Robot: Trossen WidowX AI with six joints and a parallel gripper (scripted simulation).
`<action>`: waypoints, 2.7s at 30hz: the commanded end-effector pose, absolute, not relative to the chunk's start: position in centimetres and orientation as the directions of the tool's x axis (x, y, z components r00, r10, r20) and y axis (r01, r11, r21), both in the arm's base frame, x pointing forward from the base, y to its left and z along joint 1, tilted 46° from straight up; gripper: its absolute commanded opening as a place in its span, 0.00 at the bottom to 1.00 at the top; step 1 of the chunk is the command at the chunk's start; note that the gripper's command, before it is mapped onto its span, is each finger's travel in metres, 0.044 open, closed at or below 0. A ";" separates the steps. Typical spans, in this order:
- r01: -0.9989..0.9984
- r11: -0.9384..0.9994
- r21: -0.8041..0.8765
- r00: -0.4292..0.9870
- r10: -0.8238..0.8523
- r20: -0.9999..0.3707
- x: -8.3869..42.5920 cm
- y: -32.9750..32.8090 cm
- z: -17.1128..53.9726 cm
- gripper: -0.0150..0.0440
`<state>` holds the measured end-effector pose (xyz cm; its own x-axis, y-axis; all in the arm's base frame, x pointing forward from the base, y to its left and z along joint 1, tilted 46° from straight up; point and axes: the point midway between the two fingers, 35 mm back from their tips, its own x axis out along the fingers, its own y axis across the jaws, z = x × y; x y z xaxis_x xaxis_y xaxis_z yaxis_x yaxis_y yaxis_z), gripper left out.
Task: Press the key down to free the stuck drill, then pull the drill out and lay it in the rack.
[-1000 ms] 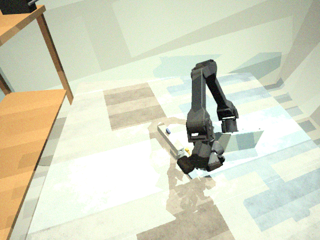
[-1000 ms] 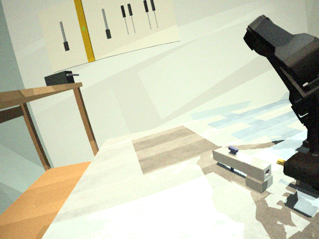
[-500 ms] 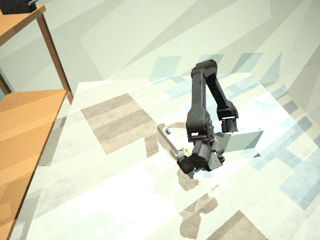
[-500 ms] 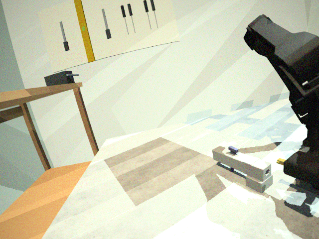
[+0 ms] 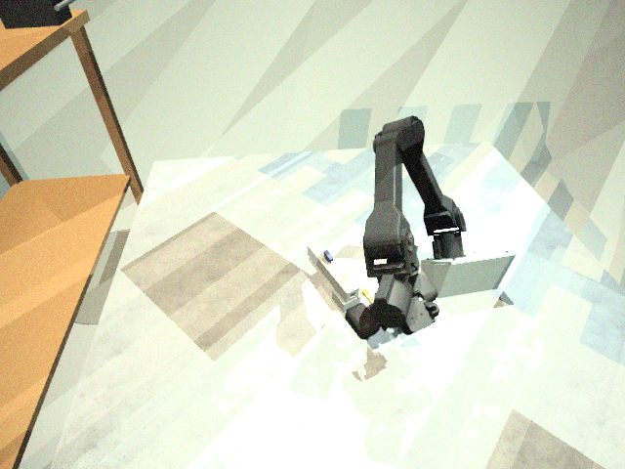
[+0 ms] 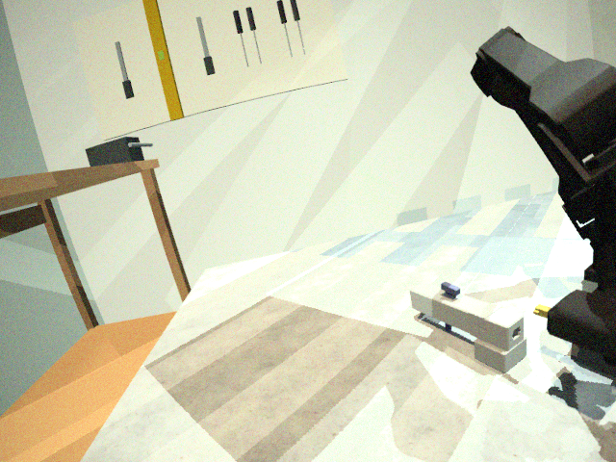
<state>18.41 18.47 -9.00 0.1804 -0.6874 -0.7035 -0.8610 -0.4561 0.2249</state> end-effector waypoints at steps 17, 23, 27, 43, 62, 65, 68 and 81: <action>-0.863 -0.455 0.220 0.180 -0.684 -0.707 18.0 18.7 -8.9 0.25; -0.863 -0.455 0.220 0.179 -0.684 -0.707 17.2 18.3 -8.9 0.25; -0.863 -0.455 0.221 0.179 -0.684 -0.707 16.6 18.1 -9.0 0.25; -0.863 -0.455 0.222 0.178 -0.684 -0.708 14.4 17.2 -9.1 0.25; -0.862 -0.455 0.223 0.177 -0.684 -0.708 11.8 16.2 -9.0 0.25; -0.862 -0.455 0.224 0.177 -0.684 -0.708 11.4 16.0 -8.9 0.25; -0.862 -0.455 0.223 0.177 -0.684 -0.708 11.7 15.8 -9.2 0.25; -0.862 -0.454 0.223 0.178 -0.684 -0.707 12.1 14.6 -10.6 0.25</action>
<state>12.05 15.24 -10.32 0.1753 -0.6784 -0.7134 -0.8650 -0.4521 0.2174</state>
